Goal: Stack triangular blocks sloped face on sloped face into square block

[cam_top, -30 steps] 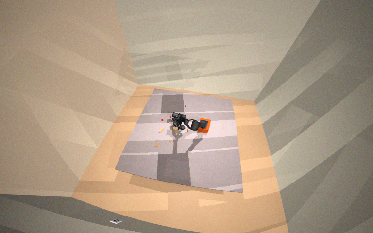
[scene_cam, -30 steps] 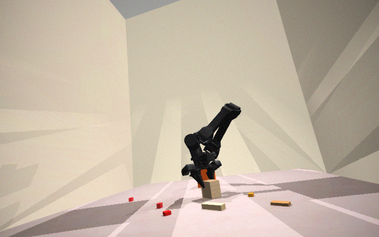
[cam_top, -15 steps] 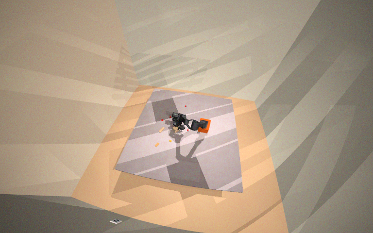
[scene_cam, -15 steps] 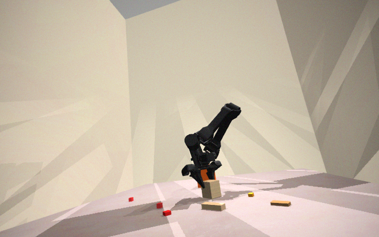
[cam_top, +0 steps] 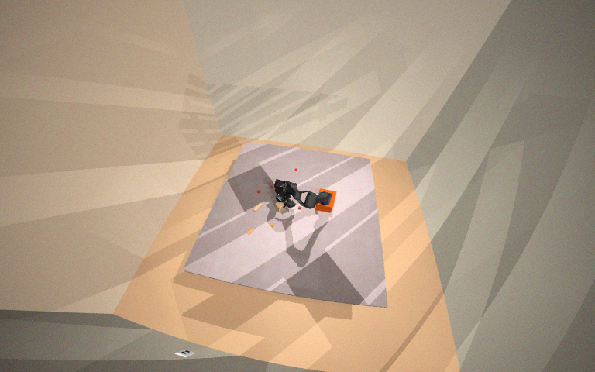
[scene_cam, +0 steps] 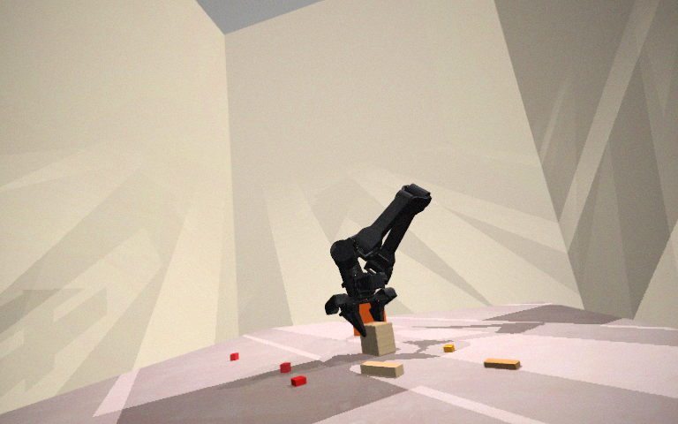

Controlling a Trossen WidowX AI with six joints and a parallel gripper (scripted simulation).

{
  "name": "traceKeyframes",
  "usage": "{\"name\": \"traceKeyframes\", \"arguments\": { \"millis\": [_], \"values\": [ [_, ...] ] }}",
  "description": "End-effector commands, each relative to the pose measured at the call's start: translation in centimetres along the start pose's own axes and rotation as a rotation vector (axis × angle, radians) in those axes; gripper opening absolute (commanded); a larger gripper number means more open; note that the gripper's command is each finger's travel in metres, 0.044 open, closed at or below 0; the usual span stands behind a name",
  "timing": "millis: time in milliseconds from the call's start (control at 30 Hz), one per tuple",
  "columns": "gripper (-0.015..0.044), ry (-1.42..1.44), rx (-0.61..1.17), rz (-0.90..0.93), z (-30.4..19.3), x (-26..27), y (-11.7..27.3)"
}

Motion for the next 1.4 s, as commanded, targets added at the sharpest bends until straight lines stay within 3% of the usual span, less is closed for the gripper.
{"name": "traceKeyframes", "arguments": {
  "millis": [0,433,767,1100,1367],
  "values": [
    [0.0105,0.0,0.0,0.0,0.0,0.0,0.0],
    [0.044,0.0,0.0,0.0,0.0,0.0,0.0],
    [0.044,0.0,0.002,-0.001,0.0,-0.1,0.2],
    [0.044,0.0,0.013,-0.007,-0.1,-0.3,10.3],
    [0.044,0.0,0.006,-0.005,0.0,-0.1,11.1]
  ]
}}
Point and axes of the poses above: the point midway between the two fingers, 35 mm back from their tips, its own y axis back along the fingers, its own x axis across the jaws, z = x × y, the point moved 3 cm from there along y, back along the fingers, and after that the axes turned 2 degrees about -y, right-handed, at the moved point
